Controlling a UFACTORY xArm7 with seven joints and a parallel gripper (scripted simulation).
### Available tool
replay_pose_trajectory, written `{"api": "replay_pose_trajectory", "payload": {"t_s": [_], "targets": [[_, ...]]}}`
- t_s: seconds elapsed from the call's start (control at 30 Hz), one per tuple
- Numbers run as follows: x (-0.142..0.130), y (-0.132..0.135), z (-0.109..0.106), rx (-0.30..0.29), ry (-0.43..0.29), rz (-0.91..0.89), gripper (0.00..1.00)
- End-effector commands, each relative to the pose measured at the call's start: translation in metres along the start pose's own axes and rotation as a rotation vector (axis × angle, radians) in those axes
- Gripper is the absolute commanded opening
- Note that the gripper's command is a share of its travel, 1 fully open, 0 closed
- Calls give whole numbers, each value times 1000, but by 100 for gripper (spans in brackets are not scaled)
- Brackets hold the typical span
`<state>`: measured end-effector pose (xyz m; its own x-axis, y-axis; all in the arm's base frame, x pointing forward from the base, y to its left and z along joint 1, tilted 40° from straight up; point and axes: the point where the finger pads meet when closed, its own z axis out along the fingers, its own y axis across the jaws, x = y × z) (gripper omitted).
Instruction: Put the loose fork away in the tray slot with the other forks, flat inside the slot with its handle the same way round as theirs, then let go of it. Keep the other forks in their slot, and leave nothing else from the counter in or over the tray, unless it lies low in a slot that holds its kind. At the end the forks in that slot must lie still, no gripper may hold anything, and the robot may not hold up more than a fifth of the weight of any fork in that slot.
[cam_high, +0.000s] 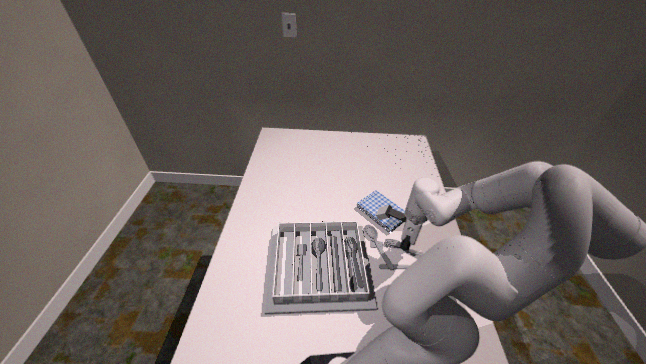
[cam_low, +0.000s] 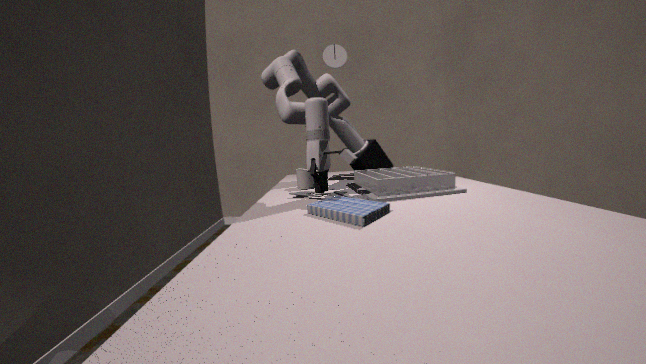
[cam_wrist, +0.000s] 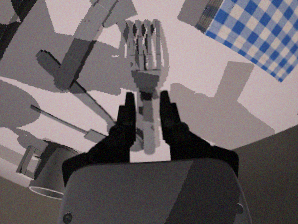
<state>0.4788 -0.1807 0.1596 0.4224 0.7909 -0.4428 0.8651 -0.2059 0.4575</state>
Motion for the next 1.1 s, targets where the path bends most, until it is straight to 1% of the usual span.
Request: {"api": "replay_pose_trajectory", "payload": {"t_s": [0.0,0.6,1.07], "targets": [[1,1,4,-4,2,0,28],[1,1,21,-4,2,0,28],[1,1,23,-4,2,0,28]]}}
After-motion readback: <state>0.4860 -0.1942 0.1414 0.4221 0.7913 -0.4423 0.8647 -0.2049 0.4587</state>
